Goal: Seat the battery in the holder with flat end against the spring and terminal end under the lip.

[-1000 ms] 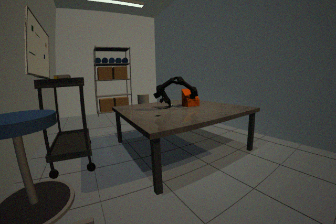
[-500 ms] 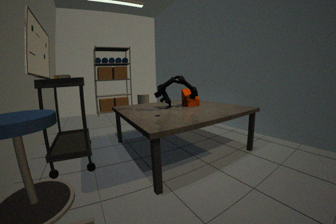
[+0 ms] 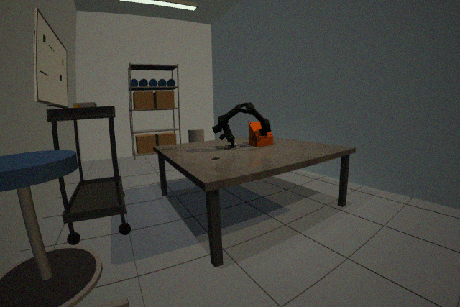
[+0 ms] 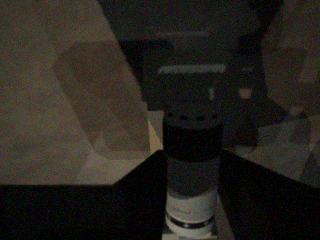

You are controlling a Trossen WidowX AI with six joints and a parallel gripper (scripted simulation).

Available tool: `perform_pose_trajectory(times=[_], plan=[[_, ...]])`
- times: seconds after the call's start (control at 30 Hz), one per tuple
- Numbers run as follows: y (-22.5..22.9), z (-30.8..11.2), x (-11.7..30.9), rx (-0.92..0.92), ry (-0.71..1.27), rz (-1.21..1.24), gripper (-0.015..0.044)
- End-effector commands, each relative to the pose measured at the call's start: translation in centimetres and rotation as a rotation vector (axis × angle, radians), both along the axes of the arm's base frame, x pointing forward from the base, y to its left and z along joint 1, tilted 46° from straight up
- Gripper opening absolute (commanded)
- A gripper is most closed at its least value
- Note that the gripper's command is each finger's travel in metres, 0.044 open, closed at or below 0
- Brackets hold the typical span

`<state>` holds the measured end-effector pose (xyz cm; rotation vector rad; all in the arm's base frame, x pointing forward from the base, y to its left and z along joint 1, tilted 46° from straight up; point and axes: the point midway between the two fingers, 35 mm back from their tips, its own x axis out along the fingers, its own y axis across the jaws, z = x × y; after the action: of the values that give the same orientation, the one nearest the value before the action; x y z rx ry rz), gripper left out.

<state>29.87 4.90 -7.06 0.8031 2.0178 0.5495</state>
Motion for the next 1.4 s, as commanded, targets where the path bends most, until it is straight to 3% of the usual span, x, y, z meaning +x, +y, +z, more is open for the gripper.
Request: perform_pose_trajectory(times=[0.0, 1.37], plan=[[0.02, -0.38, 0.24, -0.012, -0.025, -0.014, 0.0082], [0.51, -0.34, -0.41, -0.079, -0.14, -0.122, 0.0082]])
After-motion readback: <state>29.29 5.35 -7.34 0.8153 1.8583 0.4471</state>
